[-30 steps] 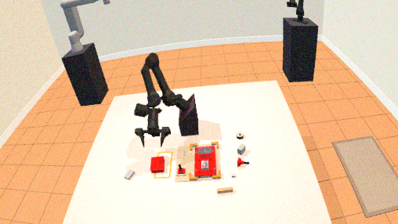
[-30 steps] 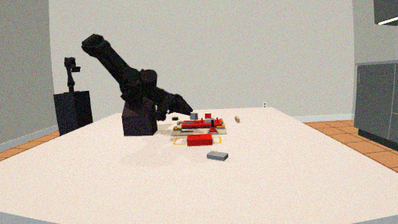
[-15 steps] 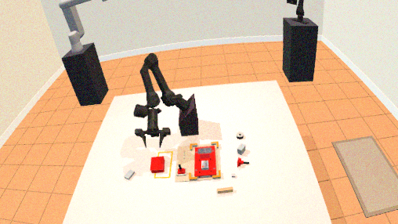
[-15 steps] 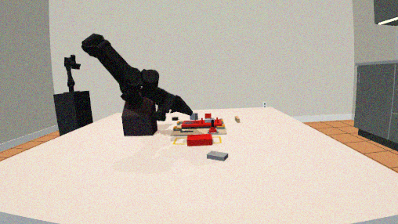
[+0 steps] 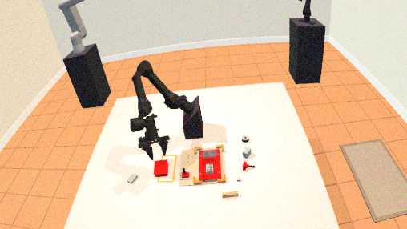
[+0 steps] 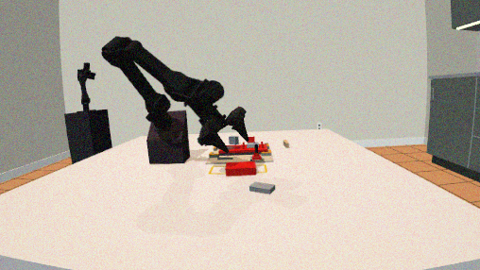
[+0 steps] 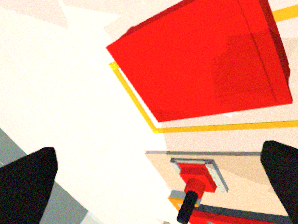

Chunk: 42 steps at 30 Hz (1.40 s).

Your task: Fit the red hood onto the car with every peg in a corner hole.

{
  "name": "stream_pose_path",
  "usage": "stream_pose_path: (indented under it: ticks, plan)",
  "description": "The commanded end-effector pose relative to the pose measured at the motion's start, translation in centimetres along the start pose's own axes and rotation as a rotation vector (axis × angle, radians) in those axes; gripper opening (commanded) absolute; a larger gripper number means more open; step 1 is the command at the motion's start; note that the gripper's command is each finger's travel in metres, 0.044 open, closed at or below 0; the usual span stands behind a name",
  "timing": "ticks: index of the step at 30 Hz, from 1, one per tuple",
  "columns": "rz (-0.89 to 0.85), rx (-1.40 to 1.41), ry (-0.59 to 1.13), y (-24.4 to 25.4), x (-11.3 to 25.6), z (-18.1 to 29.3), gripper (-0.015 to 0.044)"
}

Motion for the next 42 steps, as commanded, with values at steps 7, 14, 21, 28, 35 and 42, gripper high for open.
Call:
stream_pose_path:
  ticks: [7,14,21,28,35,42]
  plan:
    - [0.538,1.383,0.05,1.4,-1.8,1.3,0.044]
    - [0.757,1.975,0.198,3.0,-1.7,2.0,0.044]
    - [0.761,1.986,0.201,3.0,-1.7,2.0,0.044]
    - [0.761,1.986,0.201,3.0,-1.7,2.0,0.044]
    - [0.761,1.986,0.201,2.8,-1.7,2.0,0.044]
    - [0.761,1.985,0.202,2.6,-2.1,1.9,0.044]
Point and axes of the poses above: the point midway between the two fingers, 35 mm back from their tips, its own x axis back along the fingers, its own y axis across the jaws, z = x × y, the point moved 2 cm from there along x, back along the fingers, and after that the axes turned 5 degrees about -x, right-handed, at the moved point
